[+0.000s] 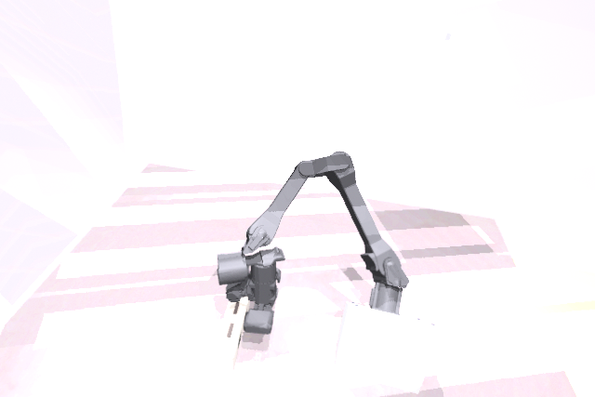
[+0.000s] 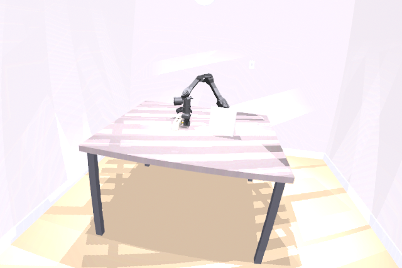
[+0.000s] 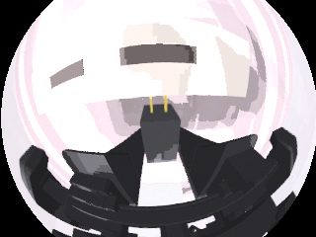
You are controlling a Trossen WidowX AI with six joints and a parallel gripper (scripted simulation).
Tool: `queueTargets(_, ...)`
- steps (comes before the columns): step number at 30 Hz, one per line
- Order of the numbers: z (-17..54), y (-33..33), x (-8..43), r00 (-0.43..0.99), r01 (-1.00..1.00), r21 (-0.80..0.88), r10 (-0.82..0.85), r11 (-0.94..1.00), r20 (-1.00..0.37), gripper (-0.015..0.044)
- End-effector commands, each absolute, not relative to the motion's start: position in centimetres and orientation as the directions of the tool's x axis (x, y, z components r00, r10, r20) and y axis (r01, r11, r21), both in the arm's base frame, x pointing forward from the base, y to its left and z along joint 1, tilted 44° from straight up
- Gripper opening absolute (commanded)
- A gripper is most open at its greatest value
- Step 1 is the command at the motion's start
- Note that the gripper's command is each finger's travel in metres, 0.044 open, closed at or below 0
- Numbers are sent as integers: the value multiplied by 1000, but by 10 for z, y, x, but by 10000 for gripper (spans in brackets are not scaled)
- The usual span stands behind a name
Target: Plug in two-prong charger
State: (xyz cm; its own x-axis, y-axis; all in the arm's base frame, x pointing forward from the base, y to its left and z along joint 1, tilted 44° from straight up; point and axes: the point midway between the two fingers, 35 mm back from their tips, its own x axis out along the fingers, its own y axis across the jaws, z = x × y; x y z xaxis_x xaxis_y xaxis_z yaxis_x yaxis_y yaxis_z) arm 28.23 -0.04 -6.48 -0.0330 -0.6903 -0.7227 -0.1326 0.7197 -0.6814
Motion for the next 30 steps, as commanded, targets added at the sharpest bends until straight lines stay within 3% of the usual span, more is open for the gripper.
queueTargets(1, -64, -1, 284, -31, -137, -685, -694, 716, -719, 0)
queueTargets(30, -64, 0, 291, -30, -137, -685, -694, 716, -719, 0)
